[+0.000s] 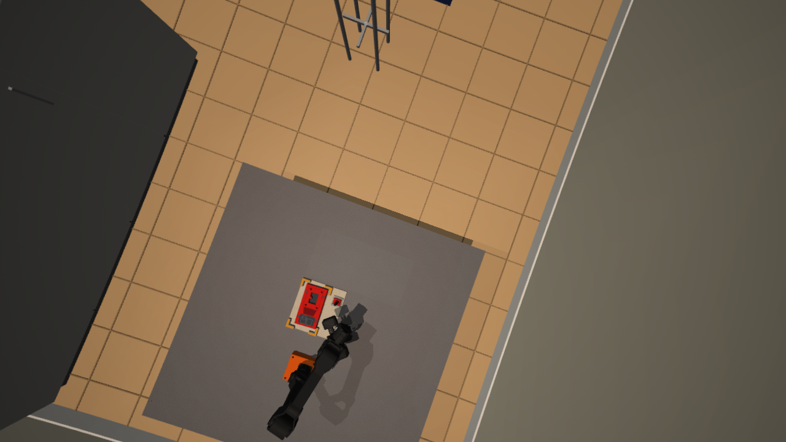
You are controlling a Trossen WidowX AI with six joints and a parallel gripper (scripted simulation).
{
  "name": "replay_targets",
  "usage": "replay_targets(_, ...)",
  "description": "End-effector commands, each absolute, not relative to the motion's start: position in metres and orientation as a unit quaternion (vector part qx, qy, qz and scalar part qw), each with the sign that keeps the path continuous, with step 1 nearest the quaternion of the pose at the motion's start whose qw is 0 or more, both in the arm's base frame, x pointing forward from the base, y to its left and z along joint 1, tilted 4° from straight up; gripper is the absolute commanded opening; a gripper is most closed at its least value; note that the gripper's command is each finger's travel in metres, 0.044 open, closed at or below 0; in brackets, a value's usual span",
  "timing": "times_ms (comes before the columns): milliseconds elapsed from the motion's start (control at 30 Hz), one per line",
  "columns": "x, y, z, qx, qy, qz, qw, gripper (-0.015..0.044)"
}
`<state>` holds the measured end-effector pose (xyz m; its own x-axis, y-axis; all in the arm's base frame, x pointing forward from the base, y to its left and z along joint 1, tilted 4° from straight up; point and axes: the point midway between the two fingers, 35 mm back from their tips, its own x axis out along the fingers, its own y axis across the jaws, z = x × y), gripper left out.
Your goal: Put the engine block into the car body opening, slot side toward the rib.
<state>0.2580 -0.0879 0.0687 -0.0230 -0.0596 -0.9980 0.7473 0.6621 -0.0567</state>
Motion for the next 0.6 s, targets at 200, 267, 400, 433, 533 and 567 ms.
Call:
replay_targets(200, 0.2585, -0.0873, 0.0726, 0.153, 0.687, -0.195, 0.683, 0.044)
replay_targets(267, 0.2585, -0.0873, 0.0732, 0.129, 0.693, -0.172, 0.688, 0.044)
replay_targets(400, 0.2585, -0.0872, 0.0745, 0.082, 0.704, -0.123, 0.695, 0.044)
replay_targets(433, 0.2585, -0.0872, 0.0748, 0.07, 0.706, -0.111, 0.696, 0.044)
replay_targets(533, 0.2585, -0.0872, 0.0757, 0.034, 0.71, -0.075, 0.699, 0.044)
replay_targets(567, 0.2585, -0.0871, 0.076, 0.022, 0.712, -0.062, 0.699, 0.044)
